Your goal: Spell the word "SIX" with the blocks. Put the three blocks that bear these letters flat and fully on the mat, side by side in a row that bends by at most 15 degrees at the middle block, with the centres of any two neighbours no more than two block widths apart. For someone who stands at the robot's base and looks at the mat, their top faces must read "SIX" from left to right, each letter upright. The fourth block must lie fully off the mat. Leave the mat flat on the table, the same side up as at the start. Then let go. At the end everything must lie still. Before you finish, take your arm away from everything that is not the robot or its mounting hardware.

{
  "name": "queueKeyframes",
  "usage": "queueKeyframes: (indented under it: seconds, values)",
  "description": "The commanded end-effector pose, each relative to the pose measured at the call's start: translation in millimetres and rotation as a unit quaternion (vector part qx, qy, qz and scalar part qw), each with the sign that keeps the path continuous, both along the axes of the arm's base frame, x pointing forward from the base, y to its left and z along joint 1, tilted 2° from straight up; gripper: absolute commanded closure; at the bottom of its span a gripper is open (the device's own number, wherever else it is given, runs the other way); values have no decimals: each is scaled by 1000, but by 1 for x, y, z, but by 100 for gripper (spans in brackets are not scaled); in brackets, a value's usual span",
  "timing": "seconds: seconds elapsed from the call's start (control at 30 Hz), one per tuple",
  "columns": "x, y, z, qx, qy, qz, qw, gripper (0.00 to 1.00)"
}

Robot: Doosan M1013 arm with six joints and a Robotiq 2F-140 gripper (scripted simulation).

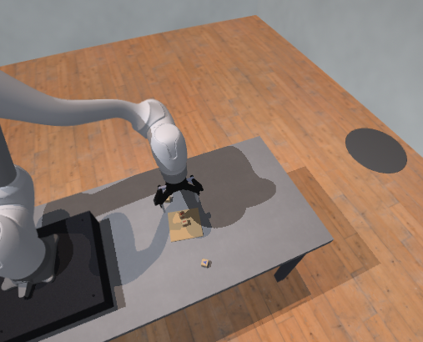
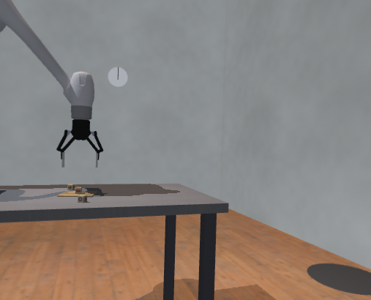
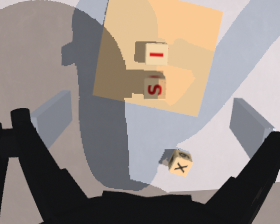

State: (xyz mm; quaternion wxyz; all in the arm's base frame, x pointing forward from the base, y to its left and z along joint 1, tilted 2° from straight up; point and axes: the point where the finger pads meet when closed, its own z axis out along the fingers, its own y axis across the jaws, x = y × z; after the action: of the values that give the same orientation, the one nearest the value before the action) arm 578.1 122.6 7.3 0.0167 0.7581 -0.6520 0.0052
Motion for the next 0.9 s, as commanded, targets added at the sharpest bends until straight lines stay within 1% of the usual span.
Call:
queueKeyframes:
  seconds: [0.0, 0.43, 0.53, 0.67, 0.87]
  values:
    - [-1, 1, 4, 1, 1, 2, 1000, 0]
    - [-1, 2, 3, 1, 2, 18, 1000, 0]
    - [-3, 5, 3, 2, 3, 58, 998, 0]
    - [-5, 11, 2, 3, 5, 137, 991, 0]
    - [-9, 19, 1, 5, 8, 236, 972, 0]
